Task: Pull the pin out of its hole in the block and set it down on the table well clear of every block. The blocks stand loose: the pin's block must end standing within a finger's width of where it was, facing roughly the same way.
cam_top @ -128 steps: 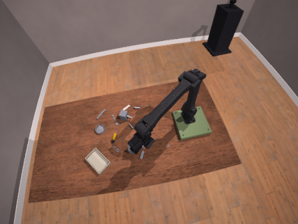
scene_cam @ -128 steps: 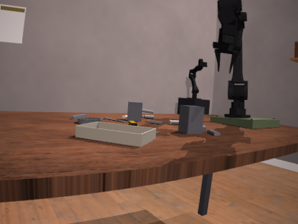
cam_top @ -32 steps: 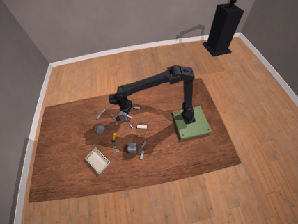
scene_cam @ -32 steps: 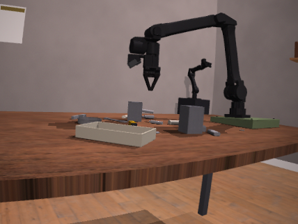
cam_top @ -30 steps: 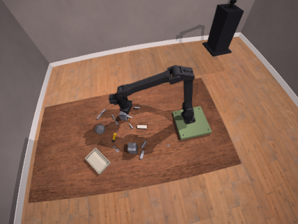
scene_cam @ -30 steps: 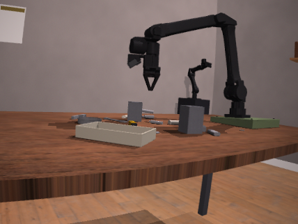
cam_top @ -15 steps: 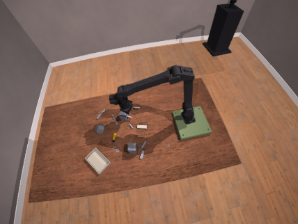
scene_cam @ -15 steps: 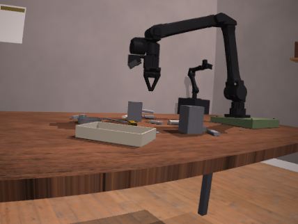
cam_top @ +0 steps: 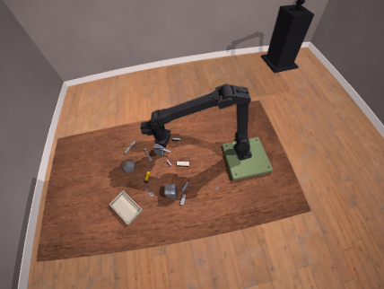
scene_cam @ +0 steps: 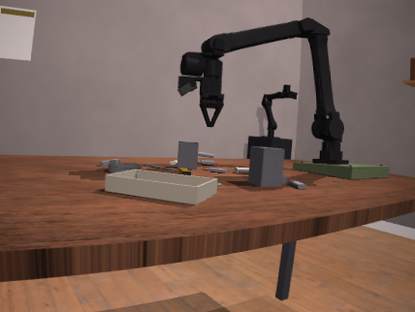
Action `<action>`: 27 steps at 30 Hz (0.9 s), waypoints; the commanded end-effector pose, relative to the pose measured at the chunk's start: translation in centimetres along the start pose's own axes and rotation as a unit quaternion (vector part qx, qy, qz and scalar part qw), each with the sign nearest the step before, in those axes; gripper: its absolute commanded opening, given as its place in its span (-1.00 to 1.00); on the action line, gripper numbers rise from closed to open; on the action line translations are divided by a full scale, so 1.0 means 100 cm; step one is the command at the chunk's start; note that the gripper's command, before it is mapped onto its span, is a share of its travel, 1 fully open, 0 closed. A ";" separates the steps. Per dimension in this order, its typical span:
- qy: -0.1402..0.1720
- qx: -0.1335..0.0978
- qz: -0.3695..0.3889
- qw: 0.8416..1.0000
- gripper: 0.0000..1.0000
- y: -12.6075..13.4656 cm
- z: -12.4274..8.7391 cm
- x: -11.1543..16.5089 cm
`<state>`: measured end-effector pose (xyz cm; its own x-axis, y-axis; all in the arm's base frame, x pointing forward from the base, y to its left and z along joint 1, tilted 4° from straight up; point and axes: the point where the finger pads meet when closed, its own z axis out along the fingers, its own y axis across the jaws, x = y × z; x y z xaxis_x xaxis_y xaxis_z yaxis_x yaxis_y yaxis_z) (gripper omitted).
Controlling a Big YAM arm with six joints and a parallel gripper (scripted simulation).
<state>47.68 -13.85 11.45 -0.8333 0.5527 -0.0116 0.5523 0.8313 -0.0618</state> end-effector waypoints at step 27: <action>-0.013 -0.004 -0.005 1.000 -0.21 -0.002 0.026 -0.006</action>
<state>47.98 -13.95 10.05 -0.8374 0.5447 -0.0456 0.5465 0.8359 -0.0506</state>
